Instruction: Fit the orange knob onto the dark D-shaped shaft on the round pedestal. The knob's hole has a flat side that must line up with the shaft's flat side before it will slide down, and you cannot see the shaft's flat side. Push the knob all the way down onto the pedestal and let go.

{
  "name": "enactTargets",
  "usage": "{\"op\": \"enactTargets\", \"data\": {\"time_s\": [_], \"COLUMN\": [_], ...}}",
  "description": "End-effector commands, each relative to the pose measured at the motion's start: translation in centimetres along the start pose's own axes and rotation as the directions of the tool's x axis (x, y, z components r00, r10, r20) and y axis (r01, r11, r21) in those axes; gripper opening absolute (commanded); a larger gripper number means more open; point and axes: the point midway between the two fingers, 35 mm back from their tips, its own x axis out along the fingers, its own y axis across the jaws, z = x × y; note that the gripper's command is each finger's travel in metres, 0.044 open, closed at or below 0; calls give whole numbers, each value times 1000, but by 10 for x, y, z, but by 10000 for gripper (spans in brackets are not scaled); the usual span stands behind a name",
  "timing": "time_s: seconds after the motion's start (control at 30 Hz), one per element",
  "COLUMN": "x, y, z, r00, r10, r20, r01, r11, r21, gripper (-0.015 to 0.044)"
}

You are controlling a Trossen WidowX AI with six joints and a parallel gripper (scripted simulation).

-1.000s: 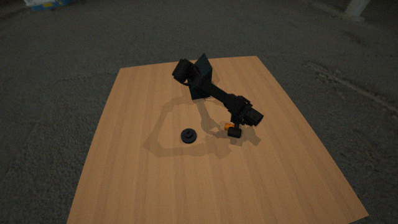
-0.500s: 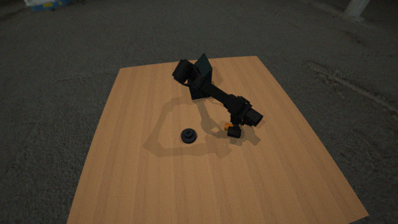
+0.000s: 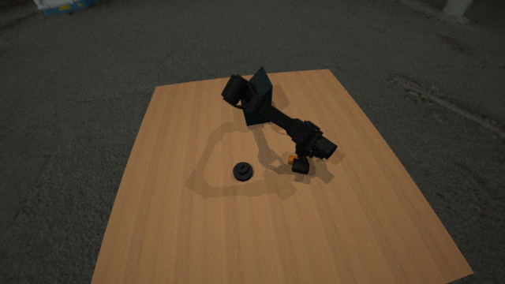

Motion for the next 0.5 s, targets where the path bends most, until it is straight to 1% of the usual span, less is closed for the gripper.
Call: {"op": "enactTargets", "data": {"time_s": [0.0, 0.47], "x": [-1, -10], "y": [0, 1], "z": [-2, -15], "r00": [999, 959], "r10": [4, 6], "r20": [37, 283], "r01": [-4, -6], "r11": [1000, 1000], "r21": [0, -2], "gripper": [179, 179]}}
